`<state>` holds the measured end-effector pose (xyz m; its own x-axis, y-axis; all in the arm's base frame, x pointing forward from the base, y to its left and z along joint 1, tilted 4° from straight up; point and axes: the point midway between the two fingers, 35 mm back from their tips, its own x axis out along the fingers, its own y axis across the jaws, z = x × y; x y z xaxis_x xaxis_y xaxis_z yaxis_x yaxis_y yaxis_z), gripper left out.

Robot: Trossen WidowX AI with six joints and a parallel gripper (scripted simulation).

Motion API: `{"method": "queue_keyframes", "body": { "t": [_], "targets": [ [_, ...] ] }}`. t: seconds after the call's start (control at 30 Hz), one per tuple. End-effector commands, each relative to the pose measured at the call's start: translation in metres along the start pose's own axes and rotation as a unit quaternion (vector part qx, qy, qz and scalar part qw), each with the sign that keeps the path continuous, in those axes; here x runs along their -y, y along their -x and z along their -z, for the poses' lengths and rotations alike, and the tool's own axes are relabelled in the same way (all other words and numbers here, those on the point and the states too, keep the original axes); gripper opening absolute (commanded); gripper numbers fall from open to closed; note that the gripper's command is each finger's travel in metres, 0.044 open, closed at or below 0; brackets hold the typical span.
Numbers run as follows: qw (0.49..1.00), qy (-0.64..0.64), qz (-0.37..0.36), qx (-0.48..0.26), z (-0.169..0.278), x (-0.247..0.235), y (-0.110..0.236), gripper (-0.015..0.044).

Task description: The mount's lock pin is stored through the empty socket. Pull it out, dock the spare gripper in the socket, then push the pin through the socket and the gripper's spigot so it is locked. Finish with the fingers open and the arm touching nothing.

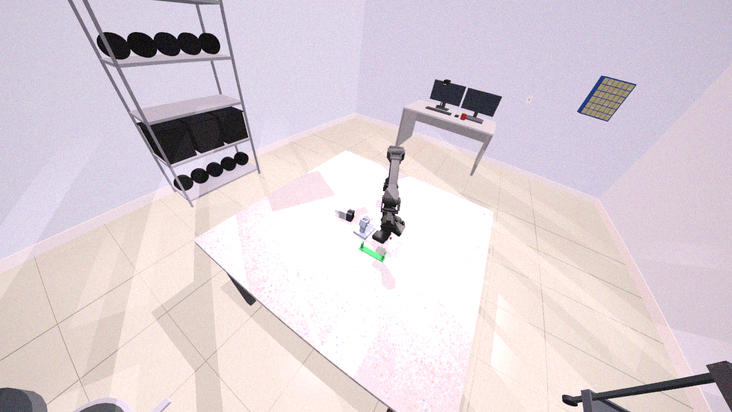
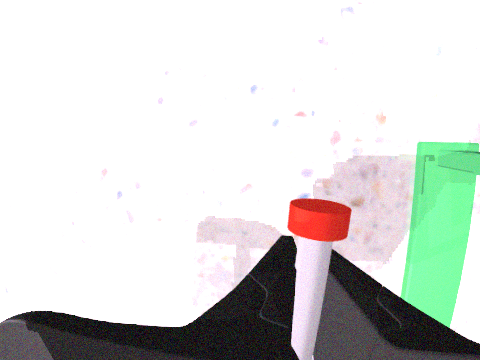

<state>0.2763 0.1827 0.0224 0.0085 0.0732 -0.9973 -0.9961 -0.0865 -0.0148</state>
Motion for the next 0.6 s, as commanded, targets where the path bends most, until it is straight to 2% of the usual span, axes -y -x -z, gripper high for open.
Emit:
{"method": "queue_keyframes", "body": {
  "t": [0.0,0.57],
  "targets": [
    [1.0,-0.001,0.001,0.001,-0.005,0.001,0.002,0.0],
    [1.0,-0.002,-0.004,-0.001,-0.015,0.001,0.003,0.0]
  ]
}}
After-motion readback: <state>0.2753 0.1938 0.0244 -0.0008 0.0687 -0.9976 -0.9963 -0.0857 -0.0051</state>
